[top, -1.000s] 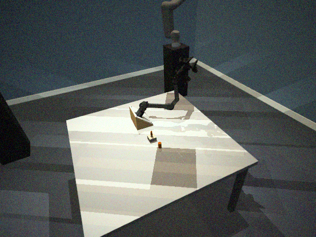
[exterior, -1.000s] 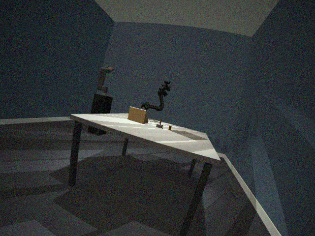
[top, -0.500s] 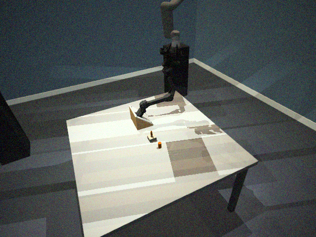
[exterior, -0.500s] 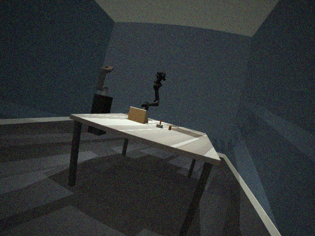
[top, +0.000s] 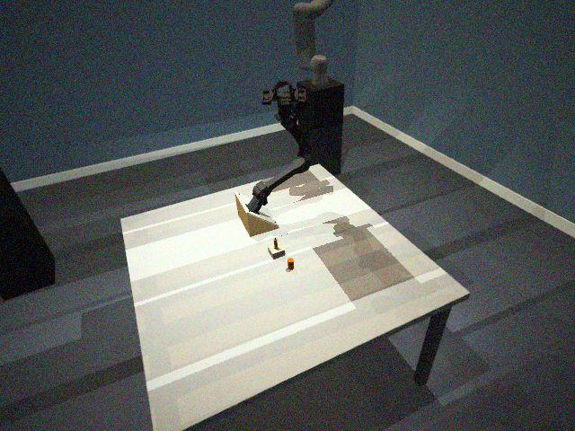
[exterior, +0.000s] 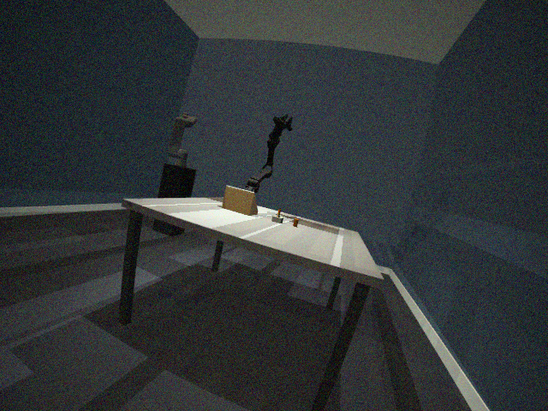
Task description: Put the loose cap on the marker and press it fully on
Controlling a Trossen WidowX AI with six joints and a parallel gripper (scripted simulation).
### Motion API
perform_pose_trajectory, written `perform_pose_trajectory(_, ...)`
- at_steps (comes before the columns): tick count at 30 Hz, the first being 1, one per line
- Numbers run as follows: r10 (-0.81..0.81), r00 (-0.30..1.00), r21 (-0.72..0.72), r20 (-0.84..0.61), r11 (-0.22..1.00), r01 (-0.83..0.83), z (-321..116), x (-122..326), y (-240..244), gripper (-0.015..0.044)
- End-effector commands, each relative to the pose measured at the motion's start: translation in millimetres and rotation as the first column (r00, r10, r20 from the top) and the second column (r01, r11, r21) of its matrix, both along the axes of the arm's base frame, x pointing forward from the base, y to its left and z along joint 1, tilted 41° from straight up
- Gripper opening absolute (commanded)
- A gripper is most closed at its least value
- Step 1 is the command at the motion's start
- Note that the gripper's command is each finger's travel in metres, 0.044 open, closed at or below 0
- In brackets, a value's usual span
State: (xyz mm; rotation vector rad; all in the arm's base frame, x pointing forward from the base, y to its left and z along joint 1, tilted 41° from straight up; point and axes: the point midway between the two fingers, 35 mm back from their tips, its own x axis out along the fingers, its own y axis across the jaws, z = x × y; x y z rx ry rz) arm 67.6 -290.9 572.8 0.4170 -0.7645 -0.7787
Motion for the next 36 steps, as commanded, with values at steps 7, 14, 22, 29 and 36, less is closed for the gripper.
perform_pose_trajectory(7,0.169,0.940,0.157,-0.295,0.979,-0.127,-83.5,85.4,-44.8,0.0245)
perform_pose_trajectory(14,0.292,0.862,0.242,-0.414,0.948,-0.204,-136.1,140.3,-52.1,0.0245)
perform_pose_trajectory(22,0.450,0.657,0.334,-0.605,0.892,-0.304,-210.5,202.5,-42.3,0.0245)
perform_pose_trajectory(29,0.600,0.286,0.445,-0.747,0.771,-0.455,-302.9,267.3,3.5,0.0245)
perform_pose_trajectory(36,0.592,-0.161,0.547,-0.790,0.561,-0.621,-385.9,307.5,79.1,0.0245)
